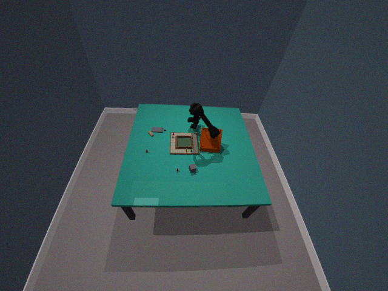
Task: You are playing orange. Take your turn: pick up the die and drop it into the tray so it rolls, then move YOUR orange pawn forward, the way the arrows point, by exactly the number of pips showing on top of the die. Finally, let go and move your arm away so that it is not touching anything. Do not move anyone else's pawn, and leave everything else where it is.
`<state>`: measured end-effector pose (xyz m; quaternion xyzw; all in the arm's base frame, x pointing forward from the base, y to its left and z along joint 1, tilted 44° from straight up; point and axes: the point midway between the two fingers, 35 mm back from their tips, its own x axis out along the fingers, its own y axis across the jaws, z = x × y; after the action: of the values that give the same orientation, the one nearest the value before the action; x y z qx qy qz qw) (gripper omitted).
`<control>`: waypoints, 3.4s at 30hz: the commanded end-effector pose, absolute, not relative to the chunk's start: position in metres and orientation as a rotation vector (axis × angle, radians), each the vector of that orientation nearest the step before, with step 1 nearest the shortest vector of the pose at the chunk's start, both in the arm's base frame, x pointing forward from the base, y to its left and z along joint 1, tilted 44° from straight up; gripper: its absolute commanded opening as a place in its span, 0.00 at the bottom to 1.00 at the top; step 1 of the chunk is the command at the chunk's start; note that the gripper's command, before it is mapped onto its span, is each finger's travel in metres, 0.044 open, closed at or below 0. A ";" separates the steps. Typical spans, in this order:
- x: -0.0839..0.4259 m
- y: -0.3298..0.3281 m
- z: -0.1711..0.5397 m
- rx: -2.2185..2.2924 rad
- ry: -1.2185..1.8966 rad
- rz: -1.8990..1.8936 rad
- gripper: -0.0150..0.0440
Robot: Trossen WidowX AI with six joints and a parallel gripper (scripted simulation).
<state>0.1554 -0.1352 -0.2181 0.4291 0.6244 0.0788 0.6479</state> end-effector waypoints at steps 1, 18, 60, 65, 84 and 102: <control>0.155 -0.134 -0.219 0.984 1.421 0.177 0.30; 0.120 -0.208 -0.127 0.982 1.425 0.171 0.25; 0.240 -0.137 -0.051 1.555 1.489 -0.434 0.25; 0.252 -0.121 -0.040 1.641 1.488 -0.509 0.25; 0.284 -0.049 0.001 1.955 1.496 -0.776 0.25; 0.276 -0.042 -0.013 1.643 1.382 -1.122 0.25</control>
<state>0.2780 -0.0439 -0.0110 0.6607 0.5493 -0.3933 0.3272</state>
